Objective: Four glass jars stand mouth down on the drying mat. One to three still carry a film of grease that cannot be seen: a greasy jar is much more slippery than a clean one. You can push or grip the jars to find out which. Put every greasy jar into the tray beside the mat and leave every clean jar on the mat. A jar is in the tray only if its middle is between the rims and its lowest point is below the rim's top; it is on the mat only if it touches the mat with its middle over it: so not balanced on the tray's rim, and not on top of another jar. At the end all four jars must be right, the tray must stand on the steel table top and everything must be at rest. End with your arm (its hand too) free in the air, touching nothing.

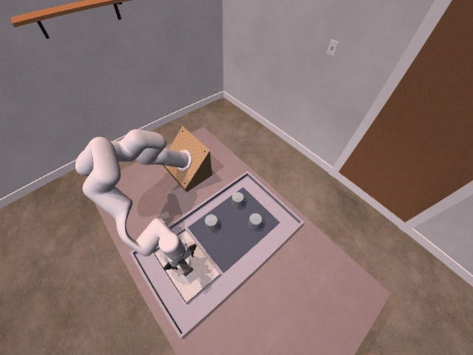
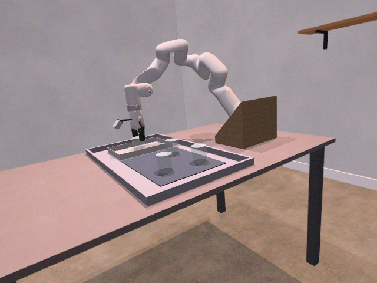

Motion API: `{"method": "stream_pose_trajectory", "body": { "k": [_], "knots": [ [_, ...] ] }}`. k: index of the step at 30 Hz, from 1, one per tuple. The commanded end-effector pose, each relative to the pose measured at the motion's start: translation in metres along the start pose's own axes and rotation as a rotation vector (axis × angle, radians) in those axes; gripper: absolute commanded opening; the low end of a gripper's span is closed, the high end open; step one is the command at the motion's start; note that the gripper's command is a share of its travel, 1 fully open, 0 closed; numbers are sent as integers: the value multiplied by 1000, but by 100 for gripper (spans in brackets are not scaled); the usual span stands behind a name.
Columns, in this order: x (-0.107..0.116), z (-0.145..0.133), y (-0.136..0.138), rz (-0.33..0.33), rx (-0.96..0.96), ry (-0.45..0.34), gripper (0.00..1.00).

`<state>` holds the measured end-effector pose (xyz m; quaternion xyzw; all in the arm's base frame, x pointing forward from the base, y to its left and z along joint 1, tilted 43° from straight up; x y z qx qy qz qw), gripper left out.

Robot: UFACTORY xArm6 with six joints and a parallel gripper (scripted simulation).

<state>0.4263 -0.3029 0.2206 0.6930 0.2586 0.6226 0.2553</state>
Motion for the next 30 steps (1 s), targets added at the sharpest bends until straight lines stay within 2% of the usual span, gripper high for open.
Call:
{"method": "stream_pose_trajectory", "body": {
  "k": [1,20,30],
  "knots": [
    [19,1,1,-1,-1,3,100],
    [85,0,1,-1,-1,3,100],
    [85,0,1,-1,-1,3,100]
  ]
}}
Point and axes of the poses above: the point where the finger pads meet when closed, its own x axis back along the fingers, its own y axis across the jaws, z = x × y, the point moved 5 cm from there along x, back along the fingers, and after that the axes turned 9 degrees about x, right-handed, at the moved point
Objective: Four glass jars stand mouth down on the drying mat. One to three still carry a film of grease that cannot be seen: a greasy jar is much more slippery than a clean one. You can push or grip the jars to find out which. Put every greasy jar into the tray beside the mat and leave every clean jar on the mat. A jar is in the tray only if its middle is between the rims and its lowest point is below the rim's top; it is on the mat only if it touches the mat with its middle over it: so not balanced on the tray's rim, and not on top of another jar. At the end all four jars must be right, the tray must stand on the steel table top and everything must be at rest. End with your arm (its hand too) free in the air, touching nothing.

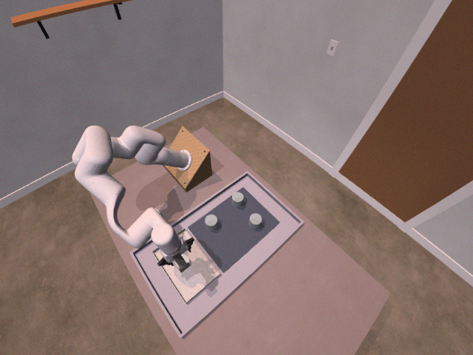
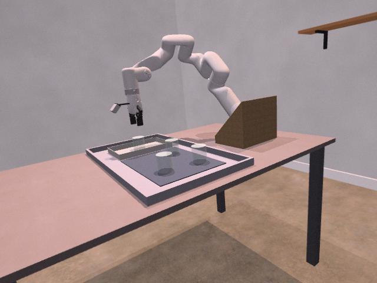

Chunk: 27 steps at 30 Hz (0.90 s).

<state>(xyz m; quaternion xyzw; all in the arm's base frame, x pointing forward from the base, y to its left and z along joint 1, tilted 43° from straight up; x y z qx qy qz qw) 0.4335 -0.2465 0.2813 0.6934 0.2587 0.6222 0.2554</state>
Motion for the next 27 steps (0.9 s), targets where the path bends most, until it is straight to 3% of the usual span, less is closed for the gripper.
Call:
{"method": "stream_pose_trajectory", "body": {
  "k": [1,5,12,14,27],
  "knots": [
    [2,1,1,-1,-2,4,100],
    [2,1,1,-1,-2,4,100],
    [2,-3,-57,-1,-2,4,100],
    [2,-3,-57,-1,-2,4,100],
    [2,-9,-165,-1,-2,4,100]
  ]
}}
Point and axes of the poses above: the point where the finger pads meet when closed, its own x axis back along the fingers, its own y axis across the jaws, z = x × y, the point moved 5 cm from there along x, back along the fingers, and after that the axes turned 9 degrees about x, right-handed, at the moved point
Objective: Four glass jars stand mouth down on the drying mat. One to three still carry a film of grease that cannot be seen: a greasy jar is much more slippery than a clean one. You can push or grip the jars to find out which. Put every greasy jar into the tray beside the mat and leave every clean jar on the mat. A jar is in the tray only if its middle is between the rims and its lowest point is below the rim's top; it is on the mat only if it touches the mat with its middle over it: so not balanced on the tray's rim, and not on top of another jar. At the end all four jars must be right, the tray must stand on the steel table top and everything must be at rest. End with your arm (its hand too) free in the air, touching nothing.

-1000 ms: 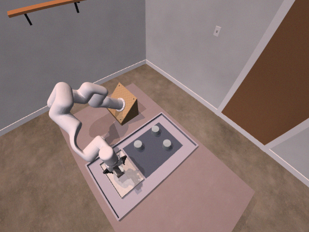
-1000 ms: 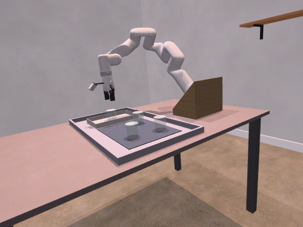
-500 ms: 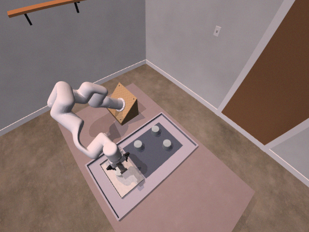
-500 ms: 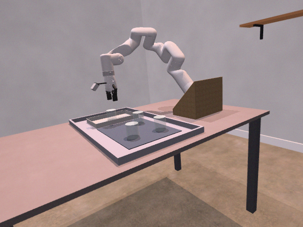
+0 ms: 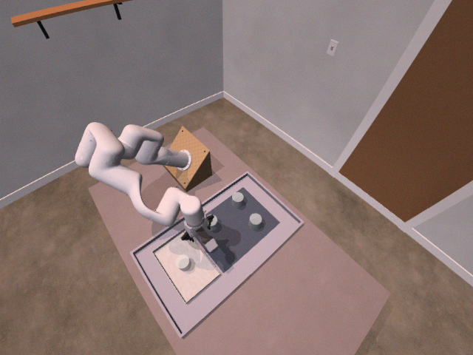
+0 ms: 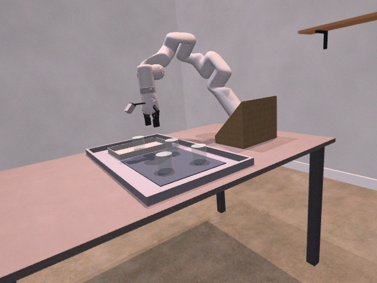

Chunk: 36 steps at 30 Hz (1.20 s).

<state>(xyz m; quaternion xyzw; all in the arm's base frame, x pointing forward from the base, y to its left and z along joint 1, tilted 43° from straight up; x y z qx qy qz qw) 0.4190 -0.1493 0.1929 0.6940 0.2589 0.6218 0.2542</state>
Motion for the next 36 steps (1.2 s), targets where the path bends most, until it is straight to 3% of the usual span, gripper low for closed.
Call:
{"method": "stream_pose_trajectory", "body": {
  "k": [1,4,19,21,36],
  "knots": [
    [2,0,-42,-3,-4,5,100],
    [2,-1,-50,-3,-4,5,100],
    [1,-8,-175,-3,-4,5,100],
    [1,-8,-175,-3,-4,5,100],
    [1,-15,-300,-3,-4,5,100]
  ]
}}
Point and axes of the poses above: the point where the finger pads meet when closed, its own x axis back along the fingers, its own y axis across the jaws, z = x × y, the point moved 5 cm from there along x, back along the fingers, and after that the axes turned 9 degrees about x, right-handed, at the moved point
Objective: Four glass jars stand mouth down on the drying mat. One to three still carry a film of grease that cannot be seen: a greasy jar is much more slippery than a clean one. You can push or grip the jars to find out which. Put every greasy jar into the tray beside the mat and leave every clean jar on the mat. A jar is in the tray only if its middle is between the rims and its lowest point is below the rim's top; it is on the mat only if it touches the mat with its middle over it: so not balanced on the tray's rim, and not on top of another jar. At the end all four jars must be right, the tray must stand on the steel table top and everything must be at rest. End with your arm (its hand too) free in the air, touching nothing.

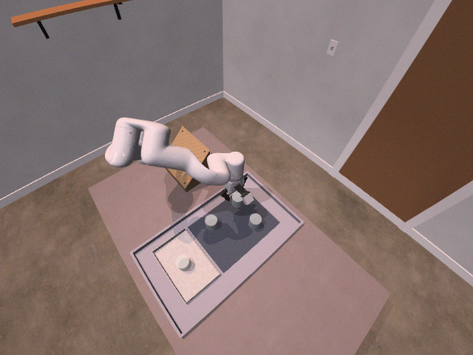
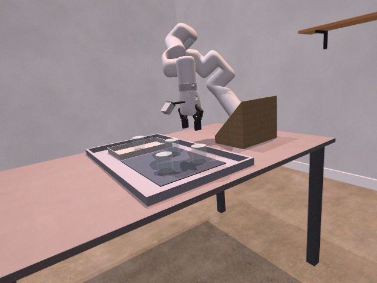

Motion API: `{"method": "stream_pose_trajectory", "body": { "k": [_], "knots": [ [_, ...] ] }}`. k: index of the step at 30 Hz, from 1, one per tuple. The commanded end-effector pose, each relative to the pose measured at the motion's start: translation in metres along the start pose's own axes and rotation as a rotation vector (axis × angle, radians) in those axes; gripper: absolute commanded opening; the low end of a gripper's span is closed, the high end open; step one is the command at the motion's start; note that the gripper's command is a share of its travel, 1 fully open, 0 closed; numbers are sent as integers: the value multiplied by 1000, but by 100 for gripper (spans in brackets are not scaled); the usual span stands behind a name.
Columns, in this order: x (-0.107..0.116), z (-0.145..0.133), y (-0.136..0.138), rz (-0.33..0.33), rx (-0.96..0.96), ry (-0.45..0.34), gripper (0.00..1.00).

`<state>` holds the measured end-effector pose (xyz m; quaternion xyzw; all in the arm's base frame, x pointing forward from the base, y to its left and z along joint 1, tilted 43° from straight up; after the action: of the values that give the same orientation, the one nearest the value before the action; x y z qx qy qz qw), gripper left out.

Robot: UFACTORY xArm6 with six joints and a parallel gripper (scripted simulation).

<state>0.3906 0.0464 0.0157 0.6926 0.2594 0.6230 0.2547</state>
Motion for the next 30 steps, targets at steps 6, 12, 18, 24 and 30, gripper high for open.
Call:
{"method": "stream_pose_trajectory", "body": {
  "k": [6,12,18,24,30],
  "knots": [
    [-17,2,-35,-1,-3,1,100],
    [-54,2,-35,-1,-3,1,100],
    [-54,2,-35,-1,-3,1,100],
    [-58,2,-35,-1,-3,1,100],
    [-70,2,-35,-1,-3,1,100]
  ]
}}
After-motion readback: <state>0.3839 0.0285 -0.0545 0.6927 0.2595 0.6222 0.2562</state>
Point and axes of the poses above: the point where the finger pads meet when closed, its own x axis back along the fingers, its own y axis across the jaws, z = x × y, the point moved 5 cm from there along x, back along the fingers, and after that the axes turned 9 degrees about x, right-handed, at the moved point
